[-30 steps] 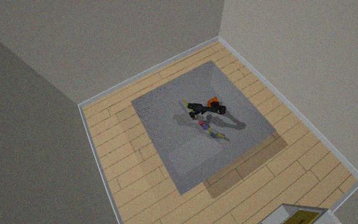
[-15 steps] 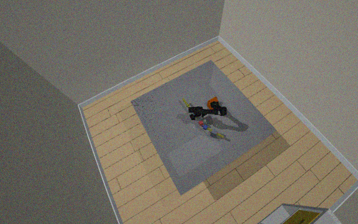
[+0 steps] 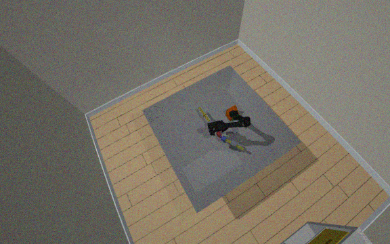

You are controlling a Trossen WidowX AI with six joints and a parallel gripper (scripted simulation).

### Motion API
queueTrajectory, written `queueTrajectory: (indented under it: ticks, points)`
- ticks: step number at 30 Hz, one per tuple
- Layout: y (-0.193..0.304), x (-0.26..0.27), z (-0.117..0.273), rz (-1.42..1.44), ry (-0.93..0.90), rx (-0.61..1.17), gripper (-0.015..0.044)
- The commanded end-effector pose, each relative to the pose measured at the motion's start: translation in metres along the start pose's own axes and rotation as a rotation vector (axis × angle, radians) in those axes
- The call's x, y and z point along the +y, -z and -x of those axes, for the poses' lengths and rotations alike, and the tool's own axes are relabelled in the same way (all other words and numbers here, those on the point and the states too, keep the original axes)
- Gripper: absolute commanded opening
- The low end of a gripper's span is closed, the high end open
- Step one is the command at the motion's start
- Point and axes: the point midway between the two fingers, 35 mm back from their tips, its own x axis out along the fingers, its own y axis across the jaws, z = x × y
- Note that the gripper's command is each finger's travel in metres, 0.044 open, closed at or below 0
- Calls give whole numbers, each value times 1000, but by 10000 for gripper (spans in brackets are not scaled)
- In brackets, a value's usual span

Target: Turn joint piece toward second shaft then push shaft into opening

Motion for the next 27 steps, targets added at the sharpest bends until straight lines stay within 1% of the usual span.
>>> queueTrajectory:
  ticks: [1, 17, 27]
  points:
    - [2, 0, -5, -1, -1, 3, 440]
    - [3, 0, -28, 0, -1, 4, 440]
    - [3, 0, -28, 0, -1, 4, 182]
